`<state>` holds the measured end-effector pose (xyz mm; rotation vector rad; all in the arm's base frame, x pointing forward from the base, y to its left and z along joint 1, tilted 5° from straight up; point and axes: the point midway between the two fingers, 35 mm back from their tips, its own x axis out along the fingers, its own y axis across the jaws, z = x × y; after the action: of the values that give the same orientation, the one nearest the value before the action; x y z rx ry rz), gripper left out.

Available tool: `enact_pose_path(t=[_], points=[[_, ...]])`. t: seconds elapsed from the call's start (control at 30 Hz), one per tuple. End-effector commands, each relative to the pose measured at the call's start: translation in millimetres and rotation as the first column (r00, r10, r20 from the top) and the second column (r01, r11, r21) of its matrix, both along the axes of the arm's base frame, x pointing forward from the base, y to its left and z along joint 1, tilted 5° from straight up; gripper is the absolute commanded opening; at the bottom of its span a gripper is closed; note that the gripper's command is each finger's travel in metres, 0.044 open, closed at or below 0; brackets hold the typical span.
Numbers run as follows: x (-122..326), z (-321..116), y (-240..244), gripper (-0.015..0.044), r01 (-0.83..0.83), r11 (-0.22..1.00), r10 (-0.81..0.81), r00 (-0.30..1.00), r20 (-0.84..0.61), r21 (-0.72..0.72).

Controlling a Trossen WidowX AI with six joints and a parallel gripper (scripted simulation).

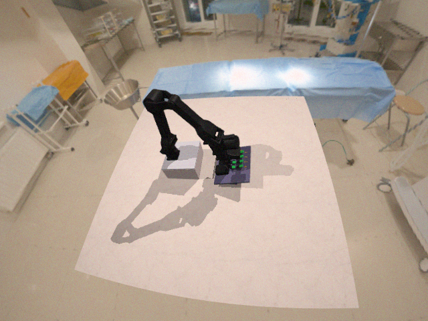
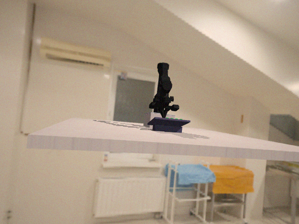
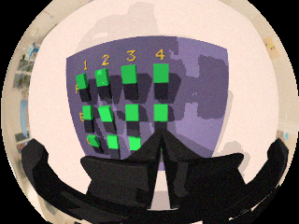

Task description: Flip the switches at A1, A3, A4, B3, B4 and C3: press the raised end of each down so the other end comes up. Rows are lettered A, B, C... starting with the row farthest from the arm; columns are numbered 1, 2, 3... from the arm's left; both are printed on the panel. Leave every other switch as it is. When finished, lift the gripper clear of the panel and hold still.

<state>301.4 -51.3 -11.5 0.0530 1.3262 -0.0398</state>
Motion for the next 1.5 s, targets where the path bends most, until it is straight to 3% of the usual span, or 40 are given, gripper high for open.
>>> enact_pose_path(t=[0.0, 1.47], points=[[0.0, -1.8, 0.5, 0.0000, -0.001, 1.000, 0.001, 1.000, -0.001, 0.003], [0.9, -5.9, 0.6, 0.0000, -0.001, 1.000, 0.001, 1.000, -0.001, 0.003]])
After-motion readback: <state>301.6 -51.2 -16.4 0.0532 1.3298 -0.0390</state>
